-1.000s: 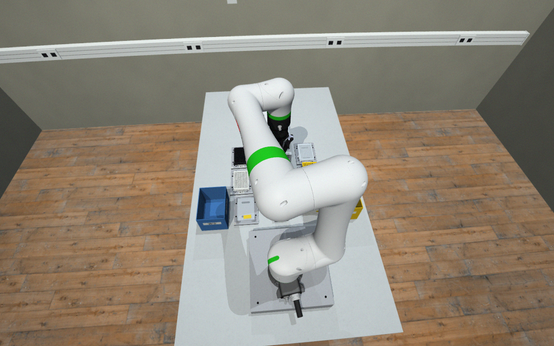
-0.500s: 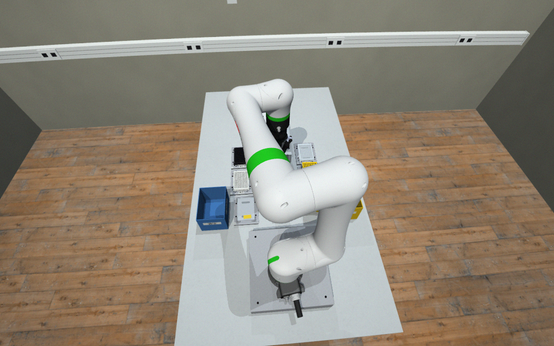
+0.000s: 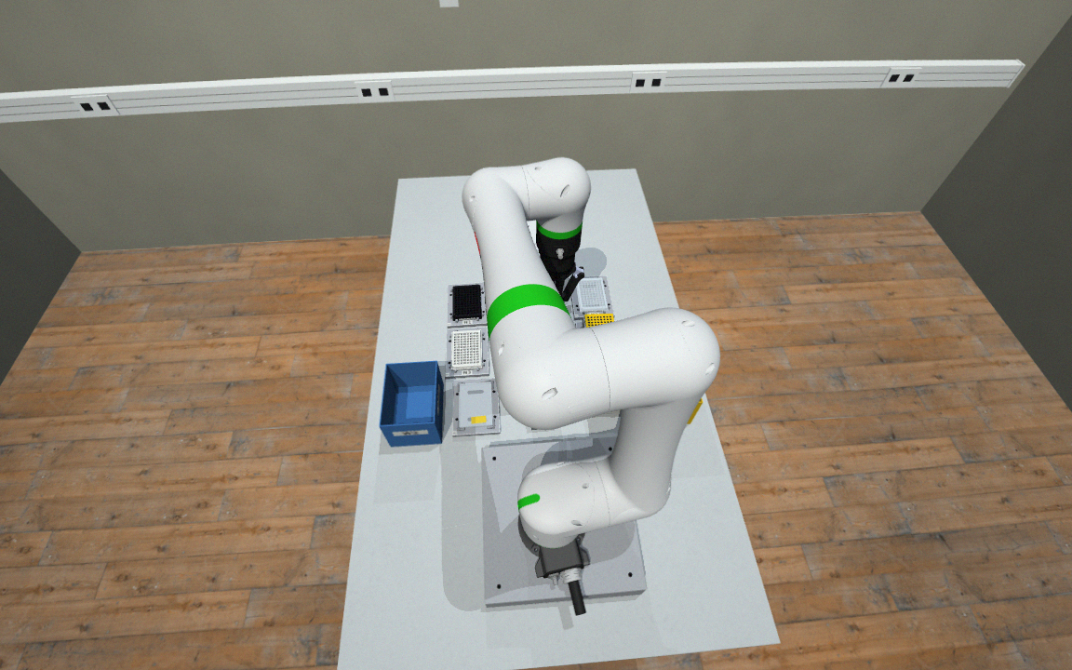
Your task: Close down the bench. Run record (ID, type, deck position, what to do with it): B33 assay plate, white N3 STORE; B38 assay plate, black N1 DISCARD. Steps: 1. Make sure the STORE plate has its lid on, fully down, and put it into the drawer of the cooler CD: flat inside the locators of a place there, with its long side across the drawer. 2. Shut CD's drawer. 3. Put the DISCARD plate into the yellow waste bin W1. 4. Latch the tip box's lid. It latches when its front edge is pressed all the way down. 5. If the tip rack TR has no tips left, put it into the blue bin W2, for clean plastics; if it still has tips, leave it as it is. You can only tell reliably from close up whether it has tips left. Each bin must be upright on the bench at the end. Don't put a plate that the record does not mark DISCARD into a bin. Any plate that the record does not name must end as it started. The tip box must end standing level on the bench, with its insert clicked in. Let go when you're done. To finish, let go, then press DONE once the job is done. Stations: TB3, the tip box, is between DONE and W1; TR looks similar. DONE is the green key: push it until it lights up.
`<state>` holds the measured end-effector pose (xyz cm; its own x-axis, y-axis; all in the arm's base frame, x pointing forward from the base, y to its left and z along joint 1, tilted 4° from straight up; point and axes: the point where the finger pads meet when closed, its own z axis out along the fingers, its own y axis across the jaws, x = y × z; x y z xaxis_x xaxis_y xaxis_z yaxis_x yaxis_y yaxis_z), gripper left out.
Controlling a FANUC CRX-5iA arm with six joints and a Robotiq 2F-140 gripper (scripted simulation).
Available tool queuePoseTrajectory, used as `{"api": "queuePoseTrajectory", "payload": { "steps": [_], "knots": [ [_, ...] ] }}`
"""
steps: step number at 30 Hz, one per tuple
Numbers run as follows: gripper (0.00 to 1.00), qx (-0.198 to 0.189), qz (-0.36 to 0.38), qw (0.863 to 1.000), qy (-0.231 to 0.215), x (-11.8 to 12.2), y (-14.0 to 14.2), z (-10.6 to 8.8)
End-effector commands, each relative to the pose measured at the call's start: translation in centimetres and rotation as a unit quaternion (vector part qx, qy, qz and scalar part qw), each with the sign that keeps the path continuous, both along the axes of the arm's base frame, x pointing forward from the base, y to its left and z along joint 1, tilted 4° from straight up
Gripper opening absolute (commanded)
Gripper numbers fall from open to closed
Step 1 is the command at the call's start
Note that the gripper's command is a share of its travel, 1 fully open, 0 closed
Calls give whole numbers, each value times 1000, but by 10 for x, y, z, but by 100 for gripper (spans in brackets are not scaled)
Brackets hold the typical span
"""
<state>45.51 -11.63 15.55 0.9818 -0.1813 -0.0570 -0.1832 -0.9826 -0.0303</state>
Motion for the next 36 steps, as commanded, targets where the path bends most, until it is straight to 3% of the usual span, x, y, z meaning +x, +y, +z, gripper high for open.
{"api": "queuePoseTrajectory", "payload": {
  "steps": [1,33,36],
  "knots": [
    [10,0,0,1000,-1,-3,-19,-4],
    [10,0,0,1000,-1,-24,-124,-34],
    [10,0,0,1000,-1,-24,-124,-34]
  ]
}}
